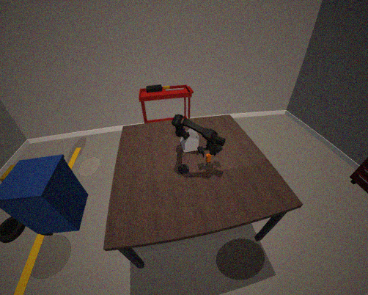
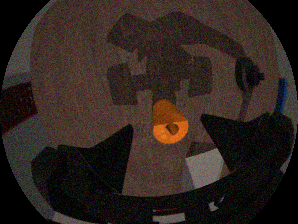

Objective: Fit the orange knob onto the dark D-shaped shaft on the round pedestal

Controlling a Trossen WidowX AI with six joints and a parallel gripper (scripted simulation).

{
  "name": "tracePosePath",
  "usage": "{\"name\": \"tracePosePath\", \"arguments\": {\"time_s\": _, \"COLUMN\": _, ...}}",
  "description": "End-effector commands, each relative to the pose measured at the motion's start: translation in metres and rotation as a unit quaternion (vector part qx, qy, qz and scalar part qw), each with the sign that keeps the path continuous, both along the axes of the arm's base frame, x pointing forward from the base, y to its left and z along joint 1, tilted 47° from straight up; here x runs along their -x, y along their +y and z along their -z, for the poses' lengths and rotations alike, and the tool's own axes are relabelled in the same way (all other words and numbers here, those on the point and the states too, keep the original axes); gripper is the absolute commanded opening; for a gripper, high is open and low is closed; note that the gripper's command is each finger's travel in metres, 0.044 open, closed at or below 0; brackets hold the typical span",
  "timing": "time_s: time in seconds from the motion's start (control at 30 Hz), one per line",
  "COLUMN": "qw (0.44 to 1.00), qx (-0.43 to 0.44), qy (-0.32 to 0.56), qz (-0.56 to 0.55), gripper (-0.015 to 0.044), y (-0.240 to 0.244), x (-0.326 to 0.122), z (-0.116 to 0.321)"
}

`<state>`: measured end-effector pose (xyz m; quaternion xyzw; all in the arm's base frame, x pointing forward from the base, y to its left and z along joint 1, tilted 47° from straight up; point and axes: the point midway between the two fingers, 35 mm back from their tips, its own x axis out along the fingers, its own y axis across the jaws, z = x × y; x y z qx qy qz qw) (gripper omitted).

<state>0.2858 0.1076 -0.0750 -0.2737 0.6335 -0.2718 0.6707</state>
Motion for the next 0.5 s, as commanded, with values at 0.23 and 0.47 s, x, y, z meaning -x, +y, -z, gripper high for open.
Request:
{"name": "tracePosePath", "arguments": {"time_s": 0.23, "qw": 1.000, "qx": 0.003, "qy": 0.003, "qz": -0.003, "gripper": 0.0440, "y": -0.013, "x": 0.001, "z": 0.012}}
{"name": "tracePosePath", "arguments": {"time_s": 0.47, "qw": 1.000, "qx": 0.004, "qy": 0.003, "qz": -0.003, "gripper": 0.0440, "y": -0.021, "x": 0.001, "z": 0.020}}
